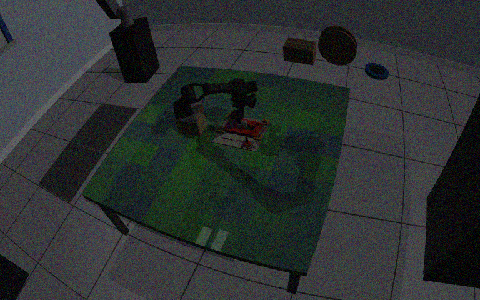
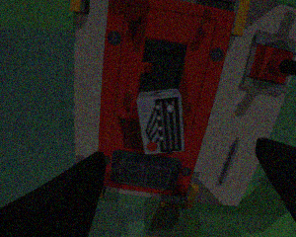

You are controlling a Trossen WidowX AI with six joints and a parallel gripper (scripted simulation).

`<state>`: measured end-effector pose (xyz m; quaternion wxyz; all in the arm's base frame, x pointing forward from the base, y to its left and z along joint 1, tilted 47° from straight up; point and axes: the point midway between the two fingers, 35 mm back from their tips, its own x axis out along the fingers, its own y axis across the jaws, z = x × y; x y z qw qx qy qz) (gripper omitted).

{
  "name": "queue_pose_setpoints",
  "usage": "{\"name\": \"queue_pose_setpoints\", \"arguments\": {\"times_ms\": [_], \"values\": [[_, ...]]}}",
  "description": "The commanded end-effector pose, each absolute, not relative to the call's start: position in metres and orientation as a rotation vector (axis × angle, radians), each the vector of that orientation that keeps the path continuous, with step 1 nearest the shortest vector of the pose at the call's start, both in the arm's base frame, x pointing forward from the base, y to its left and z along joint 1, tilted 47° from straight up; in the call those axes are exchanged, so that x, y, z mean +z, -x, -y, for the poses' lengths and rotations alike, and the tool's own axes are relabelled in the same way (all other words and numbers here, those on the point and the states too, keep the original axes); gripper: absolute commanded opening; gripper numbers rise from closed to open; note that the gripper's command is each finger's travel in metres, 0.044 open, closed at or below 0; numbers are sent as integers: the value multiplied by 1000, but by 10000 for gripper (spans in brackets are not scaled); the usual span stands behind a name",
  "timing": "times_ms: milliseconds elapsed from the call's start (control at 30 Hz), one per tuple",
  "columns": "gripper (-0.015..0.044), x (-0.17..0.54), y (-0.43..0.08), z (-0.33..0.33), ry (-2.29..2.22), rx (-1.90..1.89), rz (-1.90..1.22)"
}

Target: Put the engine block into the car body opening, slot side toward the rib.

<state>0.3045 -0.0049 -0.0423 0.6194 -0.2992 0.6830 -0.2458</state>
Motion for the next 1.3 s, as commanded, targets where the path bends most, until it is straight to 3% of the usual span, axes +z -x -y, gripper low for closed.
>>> {"name": "queue_pose_setpoints", "arguments": {"times_ms": [0,1267], "values": [[440,-45,-303,8,720,-561,-1584],[440,-88,-298,38,721,-563,-1584]]}}
